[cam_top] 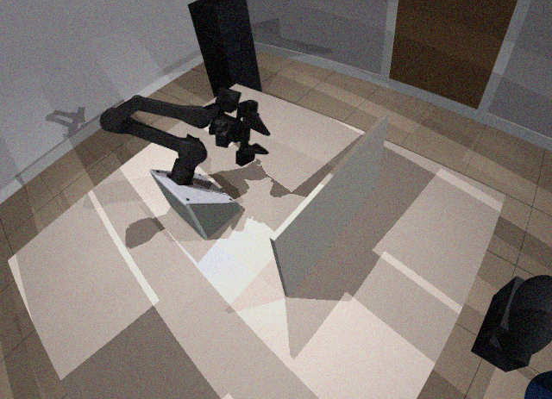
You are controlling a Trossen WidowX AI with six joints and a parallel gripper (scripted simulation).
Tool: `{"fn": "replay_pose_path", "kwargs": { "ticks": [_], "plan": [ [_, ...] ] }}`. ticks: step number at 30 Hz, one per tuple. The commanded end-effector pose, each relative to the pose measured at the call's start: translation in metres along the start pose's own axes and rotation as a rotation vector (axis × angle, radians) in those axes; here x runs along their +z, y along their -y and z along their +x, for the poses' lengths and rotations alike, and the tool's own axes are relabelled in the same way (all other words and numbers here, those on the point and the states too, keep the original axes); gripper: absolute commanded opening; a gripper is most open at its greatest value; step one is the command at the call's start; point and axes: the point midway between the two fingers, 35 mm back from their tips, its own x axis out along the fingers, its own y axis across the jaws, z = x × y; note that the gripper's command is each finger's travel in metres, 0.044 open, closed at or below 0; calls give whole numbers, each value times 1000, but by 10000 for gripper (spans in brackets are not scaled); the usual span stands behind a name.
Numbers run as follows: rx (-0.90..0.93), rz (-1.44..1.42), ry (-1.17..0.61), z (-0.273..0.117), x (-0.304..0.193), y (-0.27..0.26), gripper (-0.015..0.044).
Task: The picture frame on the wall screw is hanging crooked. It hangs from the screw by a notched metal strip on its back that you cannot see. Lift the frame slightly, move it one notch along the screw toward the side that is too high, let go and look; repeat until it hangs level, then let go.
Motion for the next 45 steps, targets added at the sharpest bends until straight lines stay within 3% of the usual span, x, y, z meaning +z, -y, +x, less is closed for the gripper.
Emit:
{"fn": "replay_pose_path", "kwargs": {
  "ticks": [1, 9, 26, 39, 45],
  "plan": [
    [0, -5, 4, 0, 1, 0, 260],
    [-3, 0, 2, 3, -2, 2, 260],
    [4, 155, 2, 80, -14, 36, 260],
    [4, 157, 2, 84, -15, 36, 260],
    [6, 156, 1, 120, -19, 33, 260]
  ]
}}
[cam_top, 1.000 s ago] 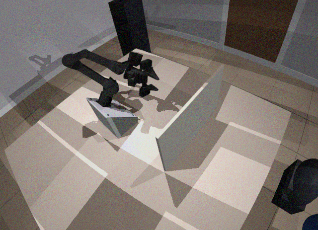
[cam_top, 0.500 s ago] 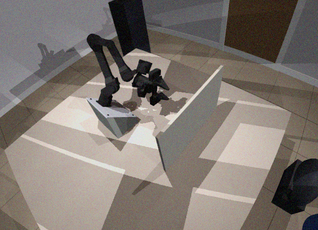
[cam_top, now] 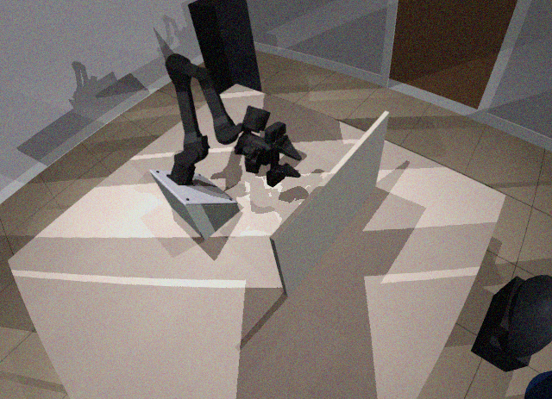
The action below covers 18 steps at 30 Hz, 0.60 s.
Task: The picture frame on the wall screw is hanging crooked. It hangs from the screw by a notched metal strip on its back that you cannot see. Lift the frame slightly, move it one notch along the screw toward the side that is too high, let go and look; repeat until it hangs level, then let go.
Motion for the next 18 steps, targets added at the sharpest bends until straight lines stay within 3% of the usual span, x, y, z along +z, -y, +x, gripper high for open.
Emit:
{"fn": "replay_pose_path", "kwargs": {
  "ticks": [1, 5, 18],
  "plan": [
    [4, 6, -4, 30, -3, -2, 260],
    [5, 6, -4, 60, 2, 0, 260],
    [5, 6, -4, 61, 2, 0, 260]
  ]
}}
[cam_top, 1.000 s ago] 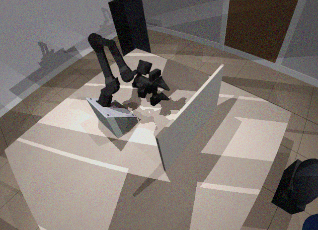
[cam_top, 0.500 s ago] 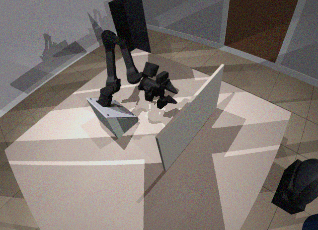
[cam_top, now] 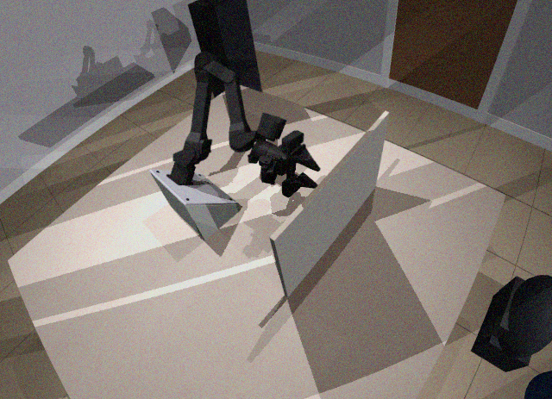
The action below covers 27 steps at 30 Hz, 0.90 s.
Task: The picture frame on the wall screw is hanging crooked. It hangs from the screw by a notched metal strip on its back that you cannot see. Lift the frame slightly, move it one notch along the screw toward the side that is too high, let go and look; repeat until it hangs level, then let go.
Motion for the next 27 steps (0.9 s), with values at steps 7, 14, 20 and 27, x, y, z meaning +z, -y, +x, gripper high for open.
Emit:
{"fn": "replay_pose_path", "kwargs": {
  "ticks": [7, 14, 20, 27],
  "plan": [
    [1, 6, -5, 2, -1, -1, 260],
    [1, 6, -6, 11, -2, -1, 260],
    [2, 6, -6, 21, -2, -1, 260],
    [2, 6, -6, 32, -2, -1, 260]
  ]
}}
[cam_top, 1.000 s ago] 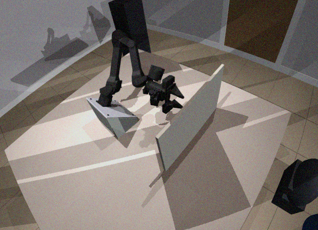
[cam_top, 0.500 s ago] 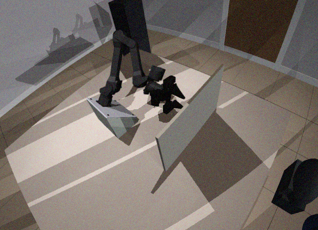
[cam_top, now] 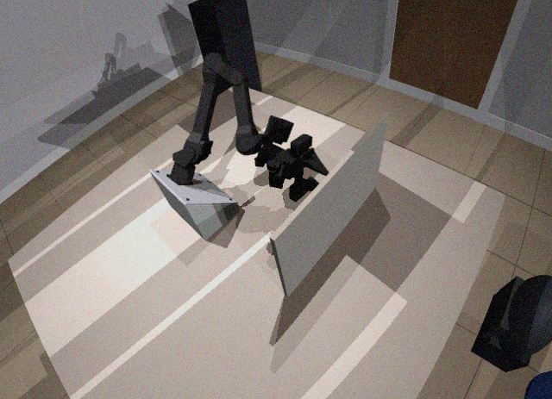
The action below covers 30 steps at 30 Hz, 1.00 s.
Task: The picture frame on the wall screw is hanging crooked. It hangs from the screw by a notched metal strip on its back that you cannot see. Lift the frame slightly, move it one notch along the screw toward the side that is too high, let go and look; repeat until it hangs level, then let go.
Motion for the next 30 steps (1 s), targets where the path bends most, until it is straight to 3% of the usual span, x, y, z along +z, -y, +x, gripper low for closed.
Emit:
{"fn": "replay_pose_path", "kwargs": {
  "ticks": [1, 30],
  "plan": [
    [3, 6, -5, 8, -1, -1, 260],
    [3, 6, -6, 16, -1, -1, 260]
  ]
}}
